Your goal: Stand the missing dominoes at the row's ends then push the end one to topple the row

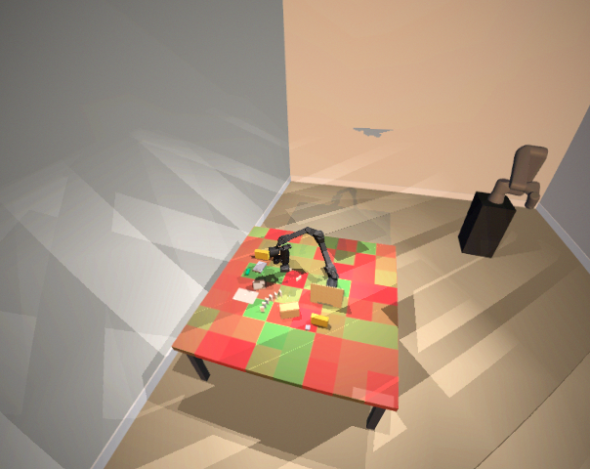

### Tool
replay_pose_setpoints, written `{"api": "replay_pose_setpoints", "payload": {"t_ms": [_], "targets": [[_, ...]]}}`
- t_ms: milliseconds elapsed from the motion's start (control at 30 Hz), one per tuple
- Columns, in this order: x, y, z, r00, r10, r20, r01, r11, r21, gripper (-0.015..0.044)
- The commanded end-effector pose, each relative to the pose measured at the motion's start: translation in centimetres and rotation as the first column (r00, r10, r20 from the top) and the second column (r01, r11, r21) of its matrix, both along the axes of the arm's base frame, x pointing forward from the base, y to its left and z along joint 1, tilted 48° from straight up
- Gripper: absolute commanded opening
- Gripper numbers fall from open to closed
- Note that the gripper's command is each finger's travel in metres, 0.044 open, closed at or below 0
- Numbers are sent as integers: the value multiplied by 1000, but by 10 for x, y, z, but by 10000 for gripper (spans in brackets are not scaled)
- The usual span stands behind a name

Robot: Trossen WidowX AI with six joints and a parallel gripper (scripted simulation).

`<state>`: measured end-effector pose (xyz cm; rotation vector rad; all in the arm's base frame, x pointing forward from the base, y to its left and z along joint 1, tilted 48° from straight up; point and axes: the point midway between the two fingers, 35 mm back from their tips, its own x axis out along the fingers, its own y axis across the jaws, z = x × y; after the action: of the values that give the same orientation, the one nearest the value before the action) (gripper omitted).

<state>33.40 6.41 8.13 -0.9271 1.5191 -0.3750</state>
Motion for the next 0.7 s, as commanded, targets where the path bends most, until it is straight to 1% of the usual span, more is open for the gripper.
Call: {"api": "replay_pose_setpoints", "payload": {"t_ms": [0, 133, 300, 533, 600, 667], "targets": [[-2, -2, 6, 1000, -20, 0, 20, 1000, 6, 107], [-12, -27, 34, 996, -73, 43, 72, 997, 33, 107], [-40, -73, 81, 978, -169, 126, 160, 984, 74, 107], [-101, -136, 143, 921, -283, 267, 272, 959, 78, 107], [-120, -150, 154, 901, -311, 302, 302, 950, 77, 107], [-127, -154, 158, 894, -320, 314, 312, 947, 77, 107]]}}
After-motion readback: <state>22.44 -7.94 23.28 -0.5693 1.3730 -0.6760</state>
